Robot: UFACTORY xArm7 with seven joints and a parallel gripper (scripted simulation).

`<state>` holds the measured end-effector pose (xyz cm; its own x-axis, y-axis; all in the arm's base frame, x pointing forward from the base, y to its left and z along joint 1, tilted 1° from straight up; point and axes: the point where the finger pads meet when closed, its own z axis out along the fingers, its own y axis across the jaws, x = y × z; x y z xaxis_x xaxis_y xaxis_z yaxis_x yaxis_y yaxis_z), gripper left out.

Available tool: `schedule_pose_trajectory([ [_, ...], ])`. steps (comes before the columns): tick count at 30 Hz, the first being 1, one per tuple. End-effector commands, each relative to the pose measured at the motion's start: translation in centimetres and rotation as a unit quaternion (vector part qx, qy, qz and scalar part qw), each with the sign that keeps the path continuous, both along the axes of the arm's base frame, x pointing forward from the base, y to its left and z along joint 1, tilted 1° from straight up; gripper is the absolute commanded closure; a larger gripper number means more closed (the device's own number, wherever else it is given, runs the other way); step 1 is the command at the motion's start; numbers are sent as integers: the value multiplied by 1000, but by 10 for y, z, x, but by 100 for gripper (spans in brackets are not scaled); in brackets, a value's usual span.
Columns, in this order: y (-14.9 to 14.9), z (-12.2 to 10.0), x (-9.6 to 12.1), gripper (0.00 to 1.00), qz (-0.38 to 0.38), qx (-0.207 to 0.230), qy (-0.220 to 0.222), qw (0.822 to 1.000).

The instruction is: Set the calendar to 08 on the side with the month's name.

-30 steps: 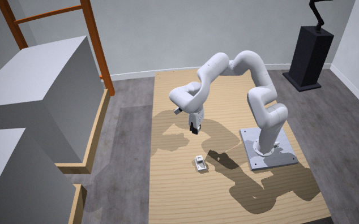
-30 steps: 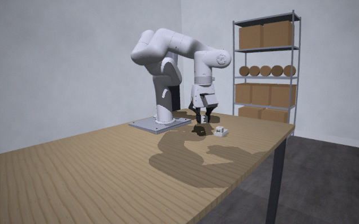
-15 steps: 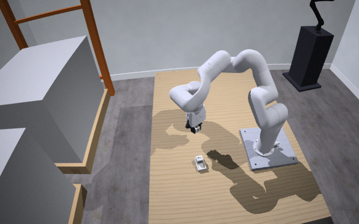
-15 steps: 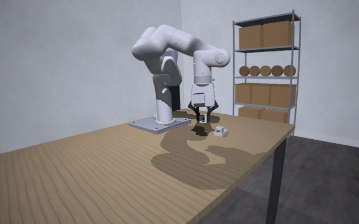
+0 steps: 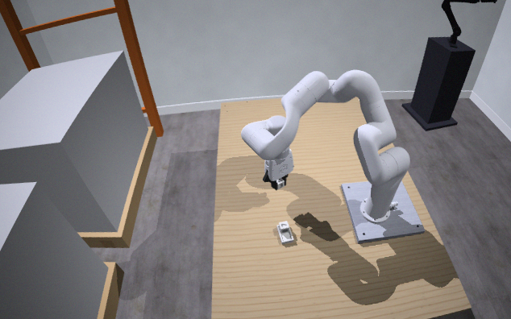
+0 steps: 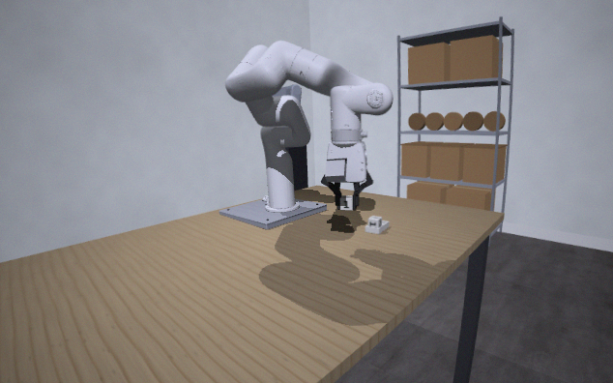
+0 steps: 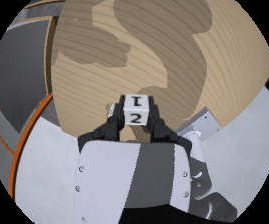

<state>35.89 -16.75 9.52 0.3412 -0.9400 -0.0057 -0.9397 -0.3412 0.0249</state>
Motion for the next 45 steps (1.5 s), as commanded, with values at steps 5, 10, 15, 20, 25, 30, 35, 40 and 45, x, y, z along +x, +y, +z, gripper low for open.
schedule_pose_trajectory([
  [5,0,1,1,71,0,-1,-1,1000],
  [10,0,-2,1,71,0,-1,-1,1000],
  [15,0,-16,0,71,0,-1,-1,1000],
  [20,0,-38,0,71,0,-1,-1,1000],
  [25,0,-53,0,71,0,-1,-1,1000],
  [30,0,-76,-1,71,0,-1,-1,1000],
  [35,0,-90,-1,71,0,-1,-1,1000],
  [40,0,-95,-1,71,0,-1,-1,1000],
  [45,0,-95,-1,71,0,-1,-1,1000],
])
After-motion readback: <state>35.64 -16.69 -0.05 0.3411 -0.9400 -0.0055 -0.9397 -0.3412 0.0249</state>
